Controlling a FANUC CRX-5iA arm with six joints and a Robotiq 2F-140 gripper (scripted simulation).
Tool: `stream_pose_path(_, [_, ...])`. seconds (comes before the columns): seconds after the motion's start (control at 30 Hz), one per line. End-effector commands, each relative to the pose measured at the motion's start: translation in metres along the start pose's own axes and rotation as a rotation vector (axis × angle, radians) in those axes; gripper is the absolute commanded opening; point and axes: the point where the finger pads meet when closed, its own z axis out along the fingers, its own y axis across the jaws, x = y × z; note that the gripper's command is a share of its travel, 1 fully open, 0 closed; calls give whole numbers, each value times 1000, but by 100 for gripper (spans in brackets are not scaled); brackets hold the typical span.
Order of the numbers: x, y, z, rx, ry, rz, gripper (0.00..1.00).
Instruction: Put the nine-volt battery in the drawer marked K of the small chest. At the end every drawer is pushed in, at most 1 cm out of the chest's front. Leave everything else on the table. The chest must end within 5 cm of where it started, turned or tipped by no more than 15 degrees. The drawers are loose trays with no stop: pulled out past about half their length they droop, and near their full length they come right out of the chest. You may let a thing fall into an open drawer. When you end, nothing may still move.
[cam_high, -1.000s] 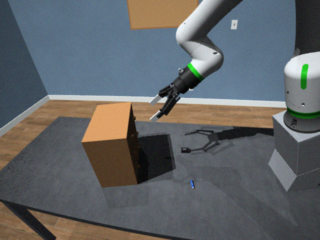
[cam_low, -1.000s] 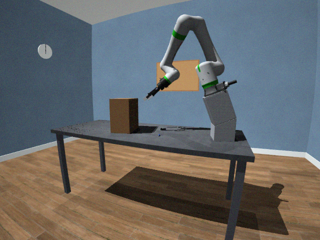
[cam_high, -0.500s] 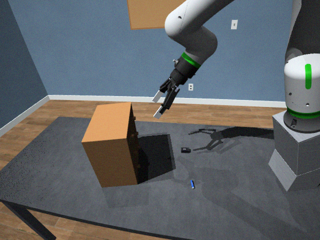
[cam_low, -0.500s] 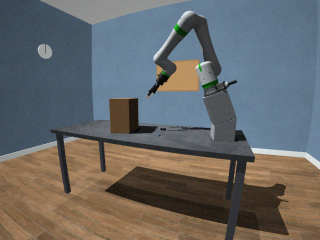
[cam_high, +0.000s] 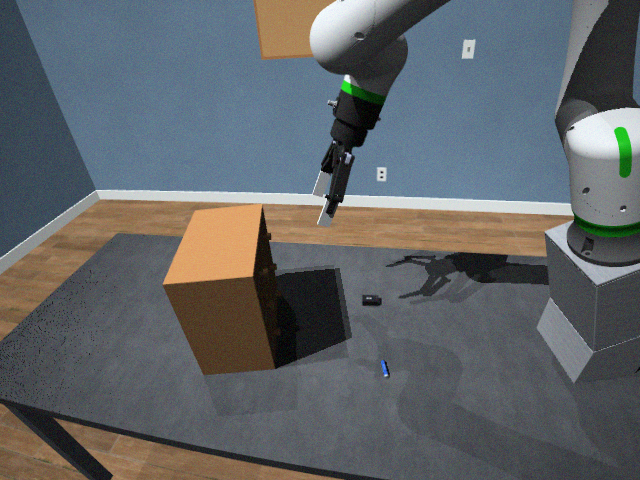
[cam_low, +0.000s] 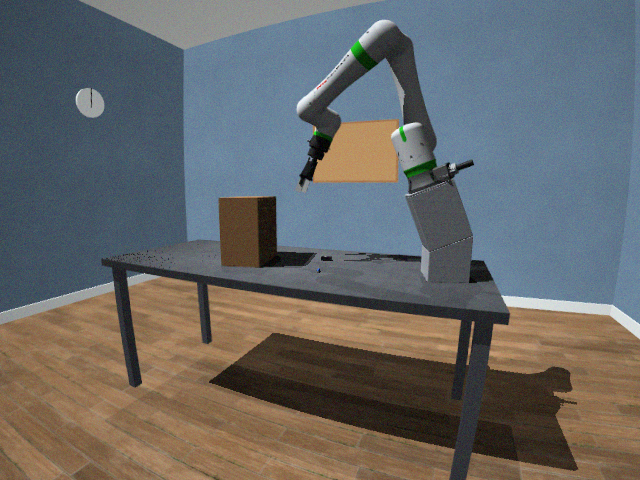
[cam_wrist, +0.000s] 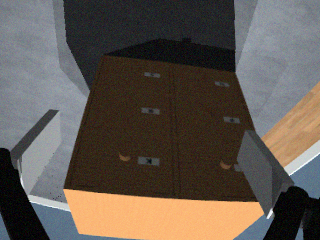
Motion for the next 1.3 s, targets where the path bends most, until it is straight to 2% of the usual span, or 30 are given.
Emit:
stream_pose_path(0.0, [7, 5, -13, 27, 205, 17, 100])
stream_pose_path(0.07, [9, 5, -18, 26, 248, 17, 100])
stream_pose_path(0.13, [9, 5, -18, 26, 248, 17, 100])
stream_pose_path(0.3, [13, 6, -26, 26, 329, 18, 100])
stream_pose_path(0.5, [15, 6, -32, 25, 379, 19, 100])
stream_pose_path(1.27, [18, 5, -35, 25, 392, 19, 100])
